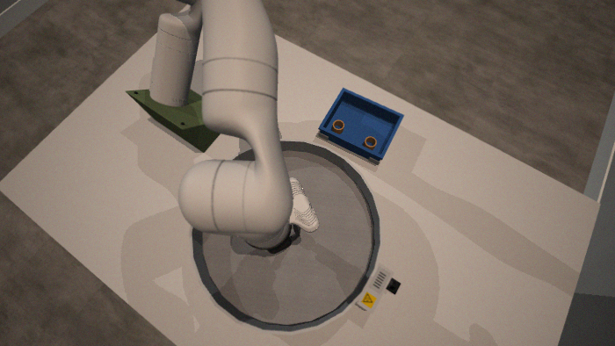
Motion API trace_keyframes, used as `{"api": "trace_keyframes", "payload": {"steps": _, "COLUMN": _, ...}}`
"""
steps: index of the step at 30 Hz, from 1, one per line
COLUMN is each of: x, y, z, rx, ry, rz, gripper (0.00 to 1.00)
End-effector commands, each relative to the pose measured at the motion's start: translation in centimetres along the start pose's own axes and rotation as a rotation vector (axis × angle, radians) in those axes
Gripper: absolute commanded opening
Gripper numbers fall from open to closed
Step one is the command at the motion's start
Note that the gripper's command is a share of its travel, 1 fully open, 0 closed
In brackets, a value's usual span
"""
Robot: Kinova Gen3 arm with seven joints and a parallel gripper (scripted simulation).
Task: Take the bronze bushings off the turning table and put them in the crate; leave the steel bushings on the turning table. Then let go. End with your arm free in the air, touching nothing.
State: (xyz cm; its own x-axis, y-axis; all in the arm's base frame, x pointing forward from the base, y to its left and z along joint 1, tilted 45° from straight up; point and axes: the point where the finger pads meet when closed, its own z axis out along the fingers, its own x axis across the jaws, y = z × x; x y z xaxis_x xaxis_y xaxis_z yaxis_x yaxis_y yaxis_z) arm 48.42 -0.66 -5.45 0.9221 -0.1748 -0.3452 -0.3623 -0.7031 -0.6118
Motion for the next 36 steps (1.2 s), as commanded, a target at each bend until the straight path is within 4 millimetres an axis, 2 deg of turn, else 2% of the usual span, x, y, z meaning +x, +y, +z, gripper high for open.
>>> {"api": "trace_keyframes", "payload": {"steps": 1, "x": 0.1, "y": 0.0, "z": -0.1, "rx": 0.0, "ry": 0.003, "rz": 0.0, "gripper": 0.42}}
{"api": "trace_keyframes", "payload": {"steps": 5, "x": 0.1, "y": 0.0, "z": -0.1, "rx": 0.0, "ry": 0.003, "rz": 0.0, "gripper": 0.42}}
{"api": "trace_keyframes", "payload": {"steps": 10, "x": 0.1, "y": 0.0, "z": -3.4, "rx": 0.0, "ry": 0.003, "rz": 0.0, "gripper": 0.42}}
{"api": "trace_keyframes", "payload": {"steps": 22, "x": 0.1, "y": 0.0, "z": -3.4, "rx": 0.0, "ry": 0.003, "rz": 0.0, "gripper": 0.42}}
{"api": "trace_keyframes", "payload": {"steps": 27, "x": 0.0, "y": 0.0, "z": -6.6, "rx": 0.0, "ry": 0.003, "rz": 0.0, "gripper": 0.42}}
{"api": "trace_keyframes", "payload": {"steps": 36, "x": 0.0, "y": 0.0, "z": -6.6, "rx": 0.0, "ry": 0.003, "rz": 0.0, "gripper": 0.42}}
